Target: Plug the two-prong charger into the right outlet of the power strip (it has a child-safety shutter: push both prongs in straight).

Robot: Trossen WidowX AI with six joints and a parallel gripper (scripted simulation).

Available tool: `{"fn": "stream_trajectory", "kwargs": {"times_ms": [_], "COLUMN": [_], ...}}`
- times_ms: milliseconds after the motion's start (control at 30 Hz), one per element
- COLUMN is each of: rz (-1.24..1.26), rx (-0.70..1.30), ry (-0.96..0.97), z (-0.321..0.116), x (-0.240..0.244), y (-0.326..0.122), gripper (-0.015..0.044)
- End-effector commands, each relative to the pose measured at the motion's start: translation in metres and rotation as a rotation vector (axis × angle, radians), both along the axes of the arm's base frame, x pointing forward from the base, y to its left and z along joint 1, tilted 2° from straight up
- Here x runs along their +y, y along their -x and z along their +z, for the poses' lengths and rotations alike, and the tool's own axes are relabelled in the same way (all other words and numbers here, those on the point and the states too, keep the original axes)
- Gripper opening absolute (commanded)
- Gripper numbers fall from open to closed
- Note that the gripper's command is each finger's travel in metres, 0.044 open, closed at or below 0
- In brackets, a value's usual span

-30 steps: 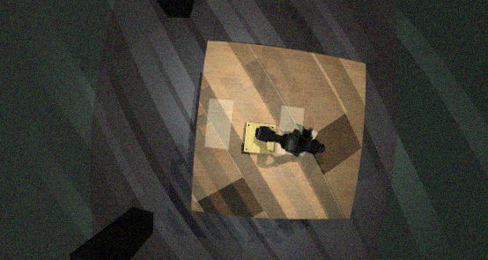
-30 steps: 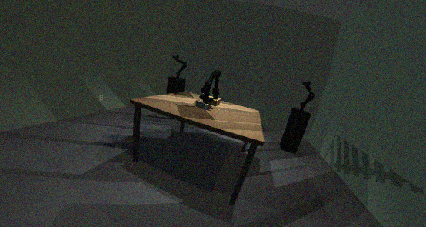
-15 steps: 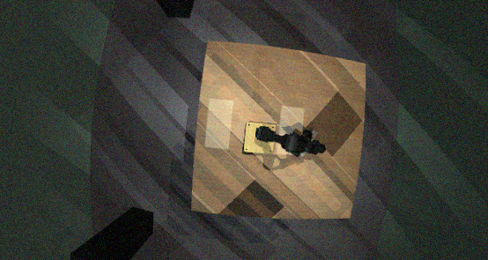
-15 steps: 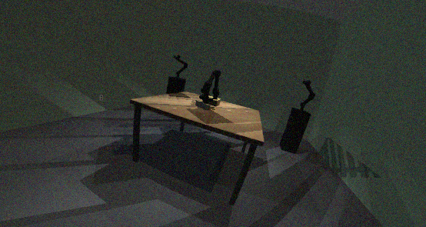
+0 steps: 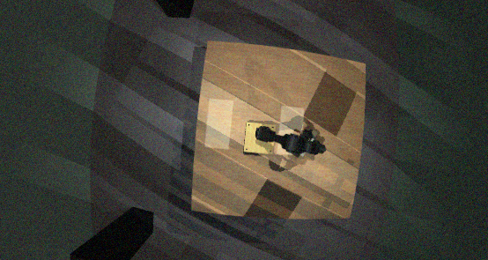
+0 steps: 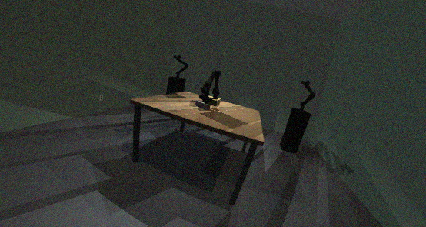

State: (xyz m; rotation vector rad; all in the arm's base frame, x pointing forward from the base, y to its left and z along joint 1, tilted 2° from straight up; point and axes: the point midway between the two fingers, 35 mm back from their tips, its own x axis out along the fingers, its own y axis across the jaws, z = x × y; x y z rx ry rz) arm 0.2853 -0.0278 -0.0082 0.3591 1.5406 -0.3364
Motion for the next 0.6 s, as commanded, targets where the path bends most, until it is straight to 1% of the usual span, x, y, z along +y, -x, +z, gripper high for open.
{"fn": "stream_trajectory", "kwargs": {"times_ms": [0,567], "rz": [0.005,0.005], "rx": [0.002,0.001], "ry": [-0.004,-0.004], "z": [0.0000,0.0003], "x": [0.0004,-0.0020], "y": [-0.0001,-0.0052], "gripper": [0.0000,0.0000]}}
